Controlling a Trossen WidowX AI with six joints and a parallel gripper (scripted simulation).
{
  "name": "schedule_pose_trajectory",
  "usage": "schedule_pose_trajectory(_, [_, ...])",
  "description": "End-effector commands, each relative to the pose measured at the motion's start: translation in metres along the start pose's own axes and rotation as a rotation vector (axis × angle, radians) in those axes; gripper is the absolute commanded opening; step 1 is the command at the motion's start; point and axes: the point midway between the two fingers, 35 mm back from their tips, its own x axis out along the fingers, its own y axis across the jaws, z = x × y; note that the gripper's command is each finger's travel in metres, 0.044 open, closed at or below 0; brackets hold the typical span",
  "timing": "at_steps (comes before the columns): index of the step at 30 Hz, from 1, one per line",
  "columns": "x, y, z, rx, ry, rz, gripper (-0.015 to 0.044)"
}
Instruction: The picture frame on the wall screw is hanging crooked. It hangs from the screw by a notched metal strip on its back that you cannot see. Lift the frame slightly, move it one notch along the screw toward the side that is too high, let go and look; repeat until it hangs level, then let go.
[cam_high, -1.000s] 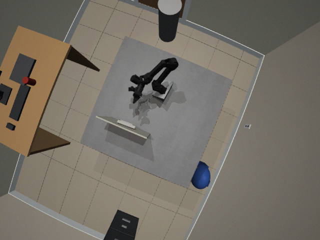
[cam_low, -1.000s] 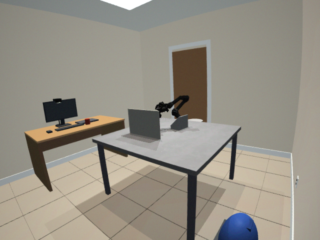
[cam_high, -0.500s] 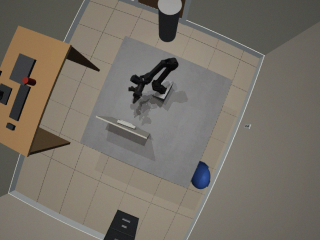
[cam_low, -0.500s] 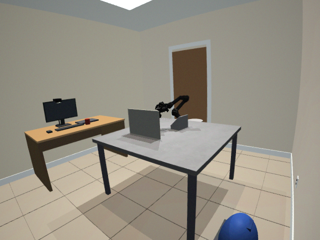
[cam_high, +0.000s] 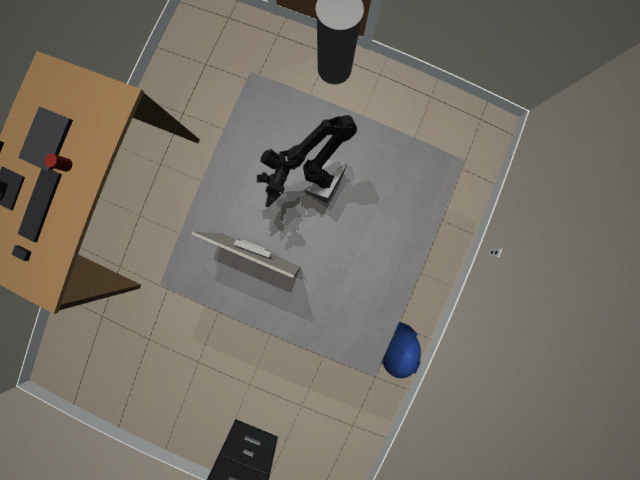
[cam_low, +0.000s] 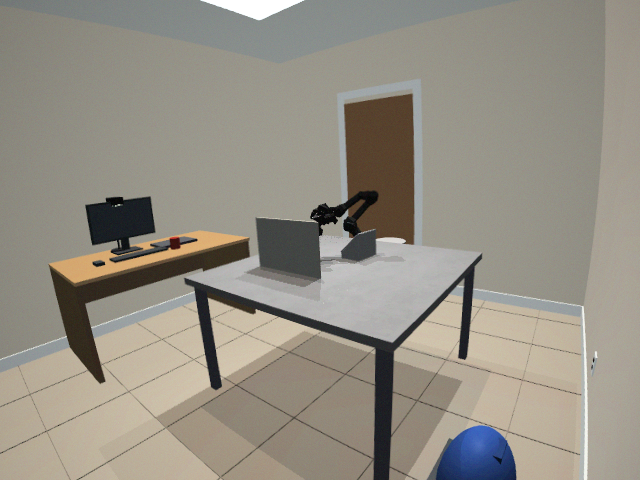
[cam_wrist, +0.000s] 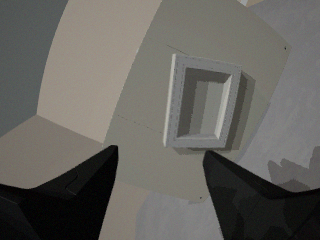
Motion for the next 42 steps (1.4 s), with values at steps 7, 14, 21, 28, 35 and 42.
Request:
schedule_pose_trajectory(7, [0.0, 0.0, -0.001, -0.001, 0.003, 0.003, 0.026])
schedule_pose_trajectory(14, [0.0, 0.0, -0.001, -0.001, 0.003, 0.003, 0.026])
schedule_pose_trajectory(21, [0.0, 0.0, -0.001, -0.001, 0.003, 0.003, 0.026])
schedule_pose_trajectory(28, [0.003, -0.002, 0.001, 0.0, 0.0, 0.0, 0.026])
schedule_pose_trajectory(35, [0.038, -0.02, -0.001, 0.0, 0.001, 0.002, 0.026])
schedule_pose_trajectory(42, [0.07, -0.034, -0.018, 0.0, 0.001, 0.003, 0.026])
